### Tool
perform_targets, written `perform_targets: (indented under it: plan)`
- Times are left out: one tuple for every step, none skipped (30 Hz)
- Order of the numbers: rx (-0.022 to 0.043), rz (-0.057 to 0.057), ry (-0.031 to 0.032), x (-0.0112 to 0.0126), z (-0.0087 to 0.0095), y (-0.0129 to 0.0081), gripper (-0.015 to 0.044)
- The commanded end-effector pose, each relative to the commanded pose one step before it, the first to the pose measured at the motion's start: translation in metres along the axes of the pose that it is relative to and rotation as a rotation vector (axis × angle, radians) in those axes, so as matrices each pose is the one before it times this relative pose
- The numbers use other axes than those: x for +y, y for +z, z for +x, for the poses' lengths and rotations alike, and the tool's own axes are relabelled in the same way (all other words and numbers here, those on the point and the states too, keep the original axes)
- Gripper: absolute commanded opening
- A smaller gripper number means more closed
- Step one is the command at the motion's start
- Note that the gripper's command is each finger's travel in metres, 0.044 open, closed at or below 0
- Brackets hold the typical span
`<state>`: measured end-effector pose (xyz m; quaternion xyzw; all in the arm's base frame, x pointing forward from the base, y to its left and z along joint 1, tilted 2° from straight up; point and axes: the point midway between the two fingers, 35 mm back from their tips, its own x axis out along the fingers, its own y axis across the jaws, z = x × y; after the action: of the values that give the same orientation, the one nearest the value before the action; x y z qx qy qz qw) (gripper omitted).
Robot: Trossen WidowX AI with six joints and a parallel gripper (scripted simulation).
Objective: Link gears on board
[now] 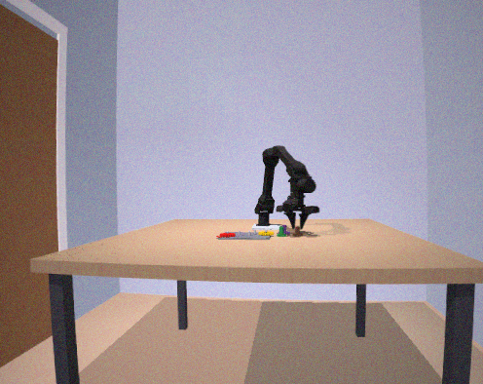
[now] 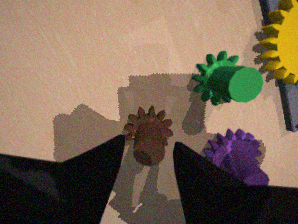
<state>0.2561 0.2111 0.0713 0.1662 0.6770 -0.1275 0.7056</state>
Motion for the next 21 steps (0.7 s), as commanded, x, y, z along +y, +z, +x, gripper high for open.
perform_targets:
  plan:
    - [-0.00135, 0.0034, 0.00040, 0.00031, 0.00069, 0.00028, 0.0072]
    - [0.00000, 0.0000, 0.00000, 0.00000, 0.00000, 0.00000, 0.0066]
    - [0.00000, 0.0000, 0.00000, 0.00000, 0.00000, 0.00000, 0.0059]
    - [0.00000, 0.0000, 0.00000, 0.00000, 0.00000, 0.00000, 0.0053]
    - [0.00000, 0.0000, 0.00000, 0.00000, 0.00000, 0.00000, 0.0046]
    - [0.00000, 0.0000, 0.00000, 0.00000, 0.00000, 0.00000, 0.0039]
    - [0.00000, 0.0000, 0.00000, 0.00000, 0.00000, 0.00000, 0.0032]
    - [0.00000, 0.0000, 0.00000, 0.00000, 0.00000, 0.00000, 0.0026]
    - [0.00000, 0.0000, 0.00000, 0.00000, 0.00000, 0.00000, 0.0000]
    - [0.00000, 0.0000, 0.00001, 0.00007, -0.00035, 0.00006, 0.0000]
    - [-0.00001, 0.0000, 0.00002, 0.00020, -0.00105, 0.00016, 0.0000]
    - [-0.00002, 0.0000, 0.00003, 0.00032, -0.00175, 0.00027, 0.0000]
    - [-0.00003, 0.0000, 0.00003, 0.00037, -0.00211, 0.00032, 0.0000]
    - [-0.00003, 0.0000, 0.00003, 0.00035, -0.00212, 0.00031, 0.0000]
    - [-0.00003, 0.0000, 0.00003, 0.00034, -0.00212, 0.00030, 0.0000]
    - [-0.00003, 0.0000, 0.00003, 0.00032, -0.00213, 0.00029, 0.0000]
    - [-0.00003, 0.0000, 0.00003, 0.00031, -0.00214, 0.00029, 0.0000]
    - [-0.00002, 0.0000, 0.00003, 0.00029, -0.00214, 0.00028, 0.0000]
    - [-0.00002, 0.0000, 0.00002, 0.00027, -0.00214, 0.00027, 0.0000]
    - [-0.00002, 0.0000, 0.00002, 0.00026, -0.00215, 0.00026, 0.0000]
    - [-0.00002, 0.0000, 0.00002, 0.00024, -0.00215, 0.00026, 0.0000]
